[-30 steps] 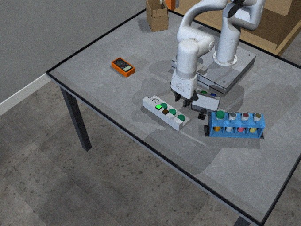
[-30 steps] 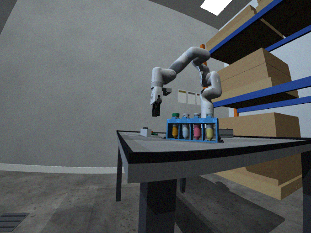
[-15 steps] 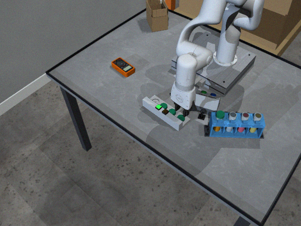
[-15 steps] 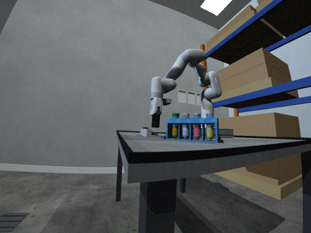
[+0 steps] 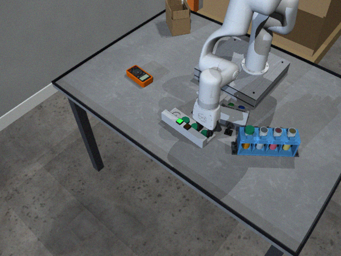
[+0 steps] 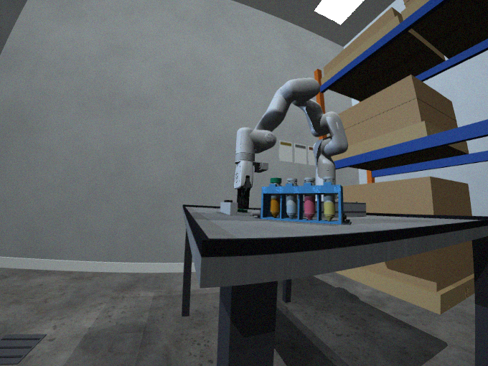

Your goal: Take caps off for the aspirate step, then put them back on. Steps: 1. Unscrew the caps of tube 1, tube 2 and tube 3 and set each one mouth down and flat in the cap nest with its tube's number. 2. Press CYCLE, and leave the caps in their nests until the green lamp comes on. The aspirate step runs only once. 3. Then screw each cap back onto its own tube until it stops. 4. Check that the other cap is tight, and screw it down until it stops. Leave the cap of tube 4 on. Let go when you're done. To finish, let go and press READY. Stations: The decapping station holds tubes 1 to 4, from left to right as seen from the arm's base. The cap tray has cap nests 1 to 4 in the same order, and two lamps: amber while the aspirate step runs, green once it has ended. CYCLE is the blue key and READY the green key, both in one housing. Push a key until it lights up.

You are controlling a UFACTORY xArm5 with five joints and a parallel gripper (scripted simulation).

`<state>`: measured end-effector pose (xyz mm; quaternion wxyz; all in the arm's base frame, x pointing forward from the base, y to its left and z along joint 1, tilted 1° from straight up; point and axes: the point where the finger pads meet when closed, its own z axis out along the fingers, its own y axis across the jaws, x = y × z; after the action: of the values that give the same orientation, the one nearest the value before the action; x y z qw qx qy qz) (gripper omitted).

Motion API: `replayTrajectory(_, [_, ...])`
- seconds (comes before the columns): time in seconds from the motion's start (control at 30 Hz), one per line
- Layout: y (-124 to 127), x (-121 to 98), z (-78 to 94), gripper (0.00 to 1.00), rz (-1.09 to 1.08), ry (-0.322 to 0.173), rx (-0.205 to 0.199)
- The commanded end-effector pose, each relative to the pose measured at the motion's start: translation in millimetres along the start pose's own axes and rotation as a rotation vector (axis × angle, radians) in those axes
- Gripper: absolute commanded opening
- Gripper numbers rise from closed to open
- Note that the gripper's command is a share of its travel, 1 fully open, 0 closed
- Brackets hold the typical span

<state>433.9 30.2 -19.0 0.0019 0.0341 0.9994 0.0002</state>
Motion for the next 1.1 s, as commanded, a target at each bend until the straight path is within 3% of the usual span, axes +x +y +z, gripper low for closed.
replayTrajectory(0.0, [0.2, -1.2, -0.4, 0.46, 0.0, 0.0, -0.017])
replayTrajectory(1.07, [-0.1, 0.9, 7.0, 0.46, 0.0, 0.0, -0.017])
